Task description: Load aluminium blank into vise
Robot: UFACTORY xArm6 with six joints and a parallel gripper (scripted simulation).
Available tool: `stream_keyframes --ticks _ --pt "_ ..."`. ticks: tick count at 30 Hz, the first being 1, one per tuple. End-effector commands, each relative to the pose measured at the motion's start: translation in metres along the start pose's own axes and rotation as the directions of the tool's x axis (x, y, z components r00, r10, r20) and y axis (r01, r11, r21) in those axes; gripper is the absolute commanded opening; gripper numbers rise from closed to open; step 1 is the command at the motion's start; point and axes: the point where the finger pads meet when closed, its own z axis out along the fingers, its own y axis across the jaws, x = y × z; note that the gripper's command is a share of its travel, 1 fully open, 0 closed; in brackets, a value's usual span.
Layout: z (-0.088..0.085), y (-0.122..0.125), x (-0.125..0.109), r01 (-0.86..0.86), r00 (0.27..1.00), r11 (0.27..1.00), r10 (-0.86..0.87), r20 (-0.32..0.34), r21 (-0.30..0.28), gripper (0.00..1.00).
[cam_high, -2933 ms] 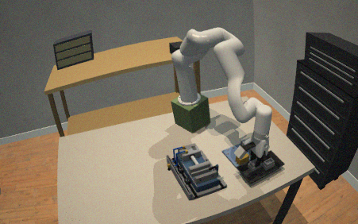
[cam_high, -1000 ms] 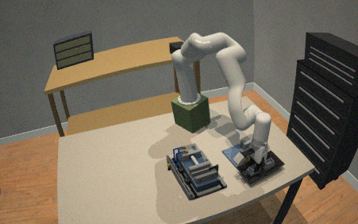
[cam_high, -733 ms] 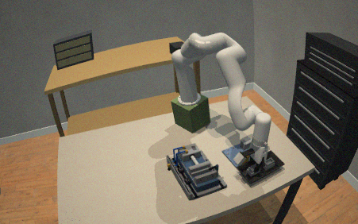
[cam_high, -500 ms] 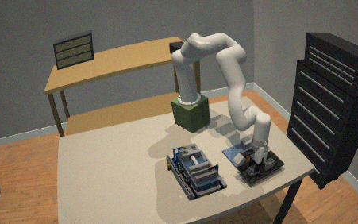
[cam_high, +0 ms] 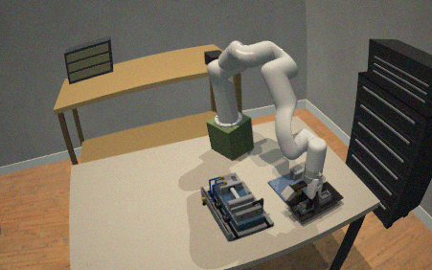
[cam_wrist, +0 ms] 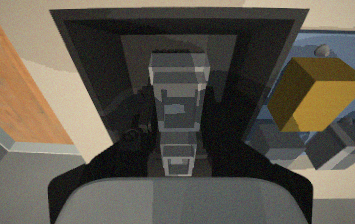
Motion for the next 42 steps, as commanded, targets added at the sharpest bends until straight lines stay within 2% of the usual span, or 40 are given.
stream_keyframes --ticks 1,26,27,42 --pt "-0.0009 -0.0022 -0.0002 0.0 1.0 1.0 0.0 0.001 0.005 0.0" --pt "0.0014 -0.0023 -0.0002 0.0 1.0 1.0 0.0 0.001 0.005 0.0" --pt "0.0014 -0.0023 -0.0002 0.0 1.0 1.0 0.0 0.001 0.005 0.69" --pt "0.0014 -0.0023 -0.0002 0.0 1.0 1.0 0.0 0.001 0.005 0.69"
